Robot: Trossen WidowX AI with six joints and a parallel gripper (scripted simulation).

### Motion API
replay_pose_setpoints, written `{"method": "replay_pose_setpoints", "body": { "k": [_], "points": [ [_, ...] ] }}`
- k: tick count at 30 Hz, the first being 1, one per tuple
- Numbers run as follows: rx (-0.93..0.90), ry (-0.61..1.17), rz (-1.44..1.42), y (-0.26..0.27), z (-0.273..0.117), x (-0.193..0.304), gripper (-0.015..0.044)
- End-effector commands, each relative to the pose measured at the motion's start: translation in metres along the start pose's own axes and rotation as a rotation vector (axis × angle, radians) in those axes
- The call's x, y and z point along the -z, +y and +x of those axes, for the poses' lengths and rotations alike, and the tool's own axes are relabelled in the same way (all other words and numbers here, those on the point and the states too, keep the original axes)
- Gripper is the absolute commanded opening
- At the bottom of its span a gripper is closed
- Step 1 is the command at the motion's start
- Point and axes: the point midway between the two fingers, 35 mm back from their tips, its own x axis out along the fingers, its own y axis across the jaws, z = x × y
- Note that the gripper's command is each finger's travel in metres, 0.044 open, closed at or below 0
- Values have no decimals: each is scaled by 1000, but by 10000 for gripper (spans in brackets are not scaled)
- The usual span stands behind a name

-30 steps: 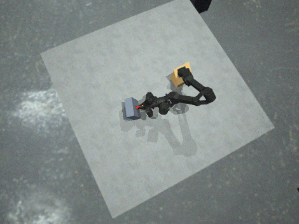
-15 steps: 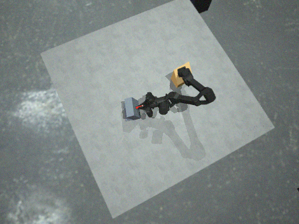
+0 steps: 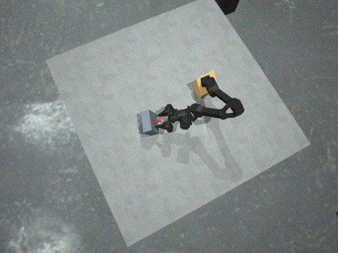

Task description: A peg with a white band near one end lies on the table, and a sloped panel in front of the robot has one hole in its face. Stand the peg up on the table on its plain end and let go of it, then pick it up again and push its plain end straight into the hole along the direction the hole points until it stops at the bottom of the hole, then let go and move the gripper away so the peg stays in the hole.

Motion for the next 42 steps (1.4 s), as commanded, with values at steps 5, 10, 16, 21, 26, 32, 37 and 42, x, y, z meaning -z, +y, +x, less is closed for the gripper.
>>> {"method": "replay_pose_setpoints", "body": {
  "k": [5,10,16,21,26,32,37,42],
  "points": [
    [1,-1,0,1,-6,0,440],
    [1,0,-1,2,-10,0,440],
    [0,0,-1,3,-15,0,440],
    [0,0,-1,4,-19,0,440],
    [-1,0,-1,5,-23,0,440],
    [-1,0,-2,6,-28,0,440],
    [-2,0,-2,7,-32,0,440],
    [-2,0,-2,7,-36,0,440]
  ]
}}
